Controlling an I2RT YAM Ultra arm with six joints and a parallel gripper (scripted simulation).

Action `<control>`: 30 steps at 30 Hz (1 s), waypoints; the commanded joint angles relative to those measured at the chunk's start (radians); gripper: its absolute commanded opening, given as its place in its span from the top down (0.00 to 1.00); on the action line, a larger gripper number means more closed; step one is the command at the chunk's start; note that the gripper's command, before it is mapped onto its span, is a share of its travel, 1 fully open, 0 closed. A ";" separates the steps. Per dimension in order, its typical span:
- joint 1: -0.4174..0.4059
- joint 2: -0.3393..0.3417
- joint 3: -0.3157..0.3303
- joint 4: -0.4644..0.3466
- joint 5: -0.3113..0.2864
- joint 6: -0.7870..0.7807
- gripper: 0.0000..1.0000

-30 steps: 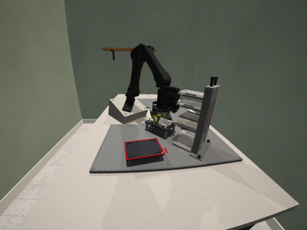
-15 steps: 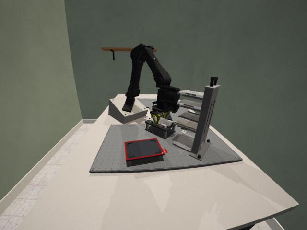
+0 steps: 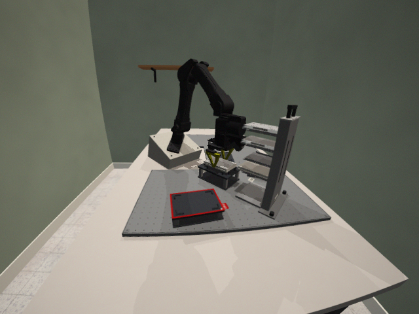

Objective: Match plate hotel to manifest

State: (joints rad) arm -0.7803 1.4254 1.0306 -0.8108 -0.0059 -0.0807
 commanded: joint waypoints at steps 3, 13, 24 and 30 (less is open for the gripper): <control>0.012 -0.037 0.038 -0.035 0.006 0.009 0.15; 0.012 -0.055 0.060 -0.075 0.006 0.009 0.15; 0.012 -0.070 0.081 -0.111 0.006 0.009 0.15; 0.012 -0.079 0.096 -0.135 0.006 0.009 0.15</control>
State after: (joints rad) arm -0.7803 1.3830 1.0897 -0.9173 -0.0059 -0.0807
